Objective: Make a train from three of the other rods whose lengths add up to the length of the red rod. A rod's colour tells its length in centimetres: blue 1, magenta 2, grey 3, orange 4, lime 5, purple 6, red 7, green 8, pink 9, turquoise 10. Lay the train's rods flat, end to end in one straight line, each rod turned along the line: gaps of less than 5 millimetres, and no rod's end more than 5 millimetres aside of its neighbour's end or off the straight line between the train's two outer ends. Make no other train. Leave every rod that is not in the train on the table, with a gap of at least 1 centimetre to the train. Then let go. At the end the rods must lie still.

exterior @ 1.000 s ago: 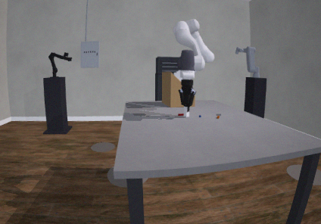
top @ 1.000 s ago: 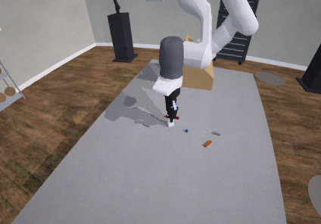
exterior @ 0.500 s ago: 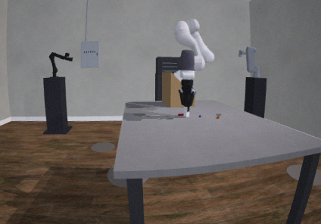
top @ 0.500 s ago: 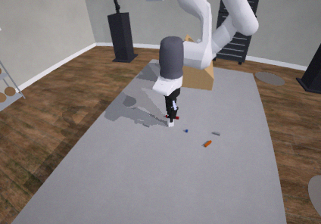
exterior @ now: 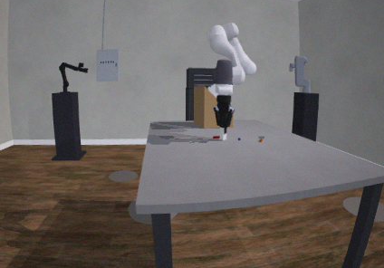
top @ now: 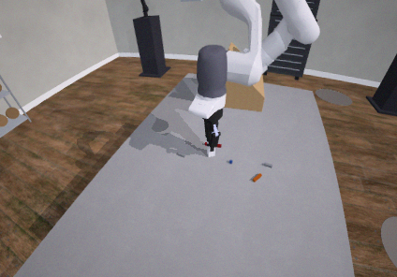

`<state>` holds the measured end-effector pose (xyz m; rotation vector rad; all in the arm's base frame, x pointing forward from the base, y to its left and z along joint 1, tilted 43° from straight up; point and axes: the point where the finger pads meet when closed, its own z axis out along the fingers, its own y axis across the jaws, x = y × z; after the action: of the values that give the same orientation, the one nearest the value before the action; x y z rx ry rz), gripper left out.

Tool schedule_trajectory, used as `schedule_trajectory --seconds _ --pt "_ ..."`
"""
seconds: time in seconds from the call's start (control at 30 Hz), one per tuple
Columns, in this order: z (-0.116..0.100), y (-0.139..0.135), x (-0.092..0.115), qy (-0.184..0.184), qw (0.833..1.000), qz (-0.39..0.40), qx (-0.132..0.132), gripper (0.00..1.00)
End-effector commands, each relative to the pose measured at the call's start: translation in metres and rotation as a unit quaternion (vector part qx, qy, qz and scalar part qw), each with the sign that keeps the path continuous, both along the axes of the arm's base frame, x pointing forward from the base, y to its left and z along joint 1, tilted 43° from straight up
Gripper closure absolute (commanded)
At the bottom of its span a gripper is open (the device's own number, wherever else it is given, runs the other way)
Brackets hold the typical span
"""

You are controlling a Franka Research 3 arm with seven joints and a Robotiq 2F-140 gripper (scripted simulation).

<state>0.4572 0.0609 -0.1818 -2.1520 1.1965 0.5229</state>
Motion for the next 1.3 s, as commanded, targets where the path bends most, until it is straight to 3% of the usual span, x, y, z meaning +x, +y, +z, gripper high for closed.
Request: schedule_trajectory --seconds 0.0,0.37,0.83,1.27 --pt "-0.001 0.000 0.001 0.001 1.000 -0.003 0.000 0.92" --pt "-0.001 0.000 0.001 0.001 1.000 -0.003 0.000 0.85" --pt "0.000 -0.001 0.001 0.001 1.000 -0.003 0.000 0.85" --pt "0.031 -0.030 0.003 0.001 1.000 -0.003 0.000 0.85"
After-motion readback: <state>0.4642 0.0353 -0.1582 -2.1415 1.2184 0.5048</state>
